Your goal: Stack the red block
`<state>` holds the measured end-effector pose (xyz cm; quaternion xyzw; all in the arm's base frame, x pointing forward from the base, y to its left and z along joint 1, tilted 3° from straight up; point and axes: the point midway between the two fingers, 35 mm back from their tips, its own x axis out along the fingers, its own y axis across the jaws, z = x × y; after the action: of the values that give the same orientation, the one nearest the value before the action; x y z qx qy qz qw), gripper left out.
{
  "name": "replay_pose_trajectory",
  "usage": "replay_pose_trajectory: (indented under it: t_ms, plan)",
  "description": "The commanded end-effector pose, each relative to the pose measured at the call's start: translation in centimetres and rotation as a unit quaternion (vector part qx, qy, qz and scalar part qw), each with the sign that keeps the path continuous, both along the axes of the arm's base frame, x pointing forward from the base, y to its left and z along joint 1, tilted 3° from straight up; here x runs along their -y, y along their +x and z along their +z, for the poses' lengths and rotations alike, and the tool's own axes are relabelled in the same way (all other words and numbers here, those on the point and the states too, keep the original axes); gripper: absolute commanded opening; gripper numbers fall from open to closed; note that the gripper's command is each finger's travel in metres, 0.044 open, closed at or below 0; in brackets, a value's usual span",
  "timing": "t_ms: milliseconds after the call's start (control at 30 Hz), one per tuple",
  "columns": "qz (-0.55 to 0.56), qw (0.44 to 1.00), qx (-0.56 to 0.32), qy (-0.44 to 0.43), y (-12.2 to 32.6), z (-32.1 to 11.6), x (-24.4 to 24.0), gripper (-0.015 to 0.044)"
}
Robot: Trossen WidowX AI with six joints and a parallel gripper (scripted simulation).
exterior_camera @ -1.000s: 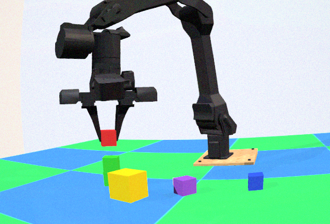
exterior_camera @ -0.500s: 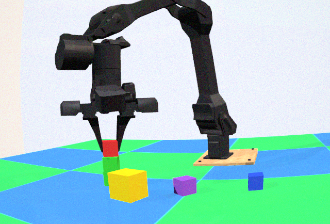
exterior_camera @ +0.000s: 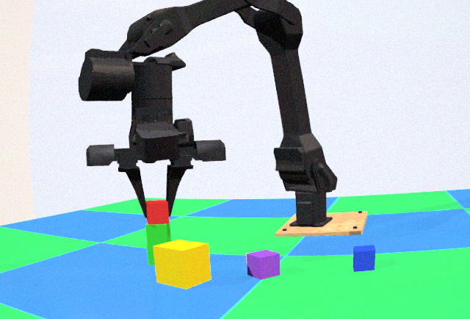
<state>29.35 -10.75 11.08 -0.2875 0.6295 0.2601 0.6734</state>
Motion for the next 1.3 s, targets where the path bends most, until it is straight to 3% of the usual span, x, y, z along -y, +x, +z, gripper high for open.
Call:
replay_pose_trajectory:
  t_ms: [0, 533, 1100, 1267]
  plan:
    - [0.002, 1.0, 0.0, 0.003, -0.03, -0.17, -0.09, 0.0]
    - [0.002, 1.0, 0.0, 0.003, -0.02, 0.65, -0.06, 0.0]
    - [0.0, 1.0, -0.004, 0.001, -0.15, -0.04, -0.06, 0.044]
    - [0.0, 1.0, -0.004, 0.001, -0.15, -0.04, -0.06, 0.044]
